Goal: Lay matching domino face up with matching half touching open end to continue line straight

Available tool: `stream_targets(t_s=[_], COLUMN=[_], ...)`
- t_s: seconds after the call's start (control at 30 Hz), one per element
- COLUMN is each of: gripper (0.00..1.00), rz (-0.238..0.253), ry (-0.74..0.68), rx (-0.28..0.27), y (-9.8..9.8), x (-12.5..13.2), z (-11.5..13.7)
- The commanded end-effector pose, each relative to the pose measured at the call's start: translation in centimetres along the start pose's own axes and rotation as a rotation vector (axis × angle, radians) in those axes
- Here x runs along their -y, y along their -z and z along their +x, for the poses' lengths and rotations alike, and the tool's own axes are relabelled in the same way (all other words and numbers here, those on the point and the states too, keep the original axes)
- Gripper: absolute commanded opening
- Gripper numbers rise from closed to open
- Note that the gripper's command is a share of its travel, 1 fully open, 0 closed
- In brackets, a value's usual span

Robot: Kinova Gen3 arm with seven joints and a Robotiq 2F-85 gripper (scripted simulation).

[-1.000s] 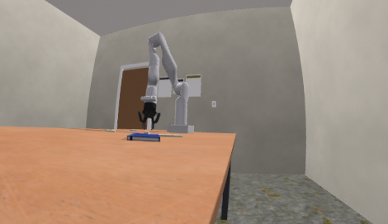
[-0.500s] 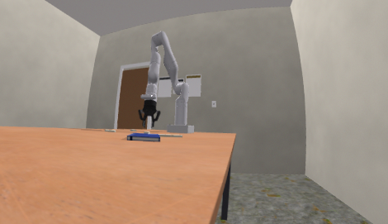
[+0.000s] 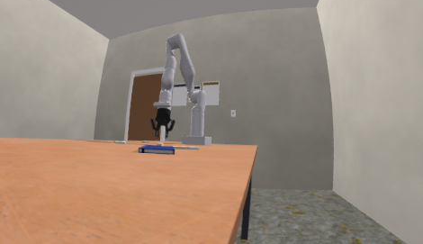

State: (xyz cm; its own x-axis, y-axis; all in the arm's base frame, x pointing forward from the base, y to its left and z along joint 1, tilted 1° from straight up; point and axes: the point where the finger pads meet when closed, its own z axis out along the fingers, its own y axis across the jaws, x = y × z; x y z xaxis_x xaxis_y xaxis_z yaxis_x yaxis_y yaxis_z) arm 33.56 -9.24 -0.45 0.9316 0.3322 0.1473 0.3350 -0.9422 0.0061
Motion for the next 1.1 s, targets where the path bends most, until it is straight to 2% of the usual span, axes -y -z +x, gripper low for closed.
stream_targets(t_s=[0.0,1.07], gripper=[0.49,0.49], rz=[-0.001,0.000], ry=[-0.001,-0.001], rx=[0.009,0.140], y=[0.2,3.2], x=[-0.1,0.0], z=[0.1,0.5])
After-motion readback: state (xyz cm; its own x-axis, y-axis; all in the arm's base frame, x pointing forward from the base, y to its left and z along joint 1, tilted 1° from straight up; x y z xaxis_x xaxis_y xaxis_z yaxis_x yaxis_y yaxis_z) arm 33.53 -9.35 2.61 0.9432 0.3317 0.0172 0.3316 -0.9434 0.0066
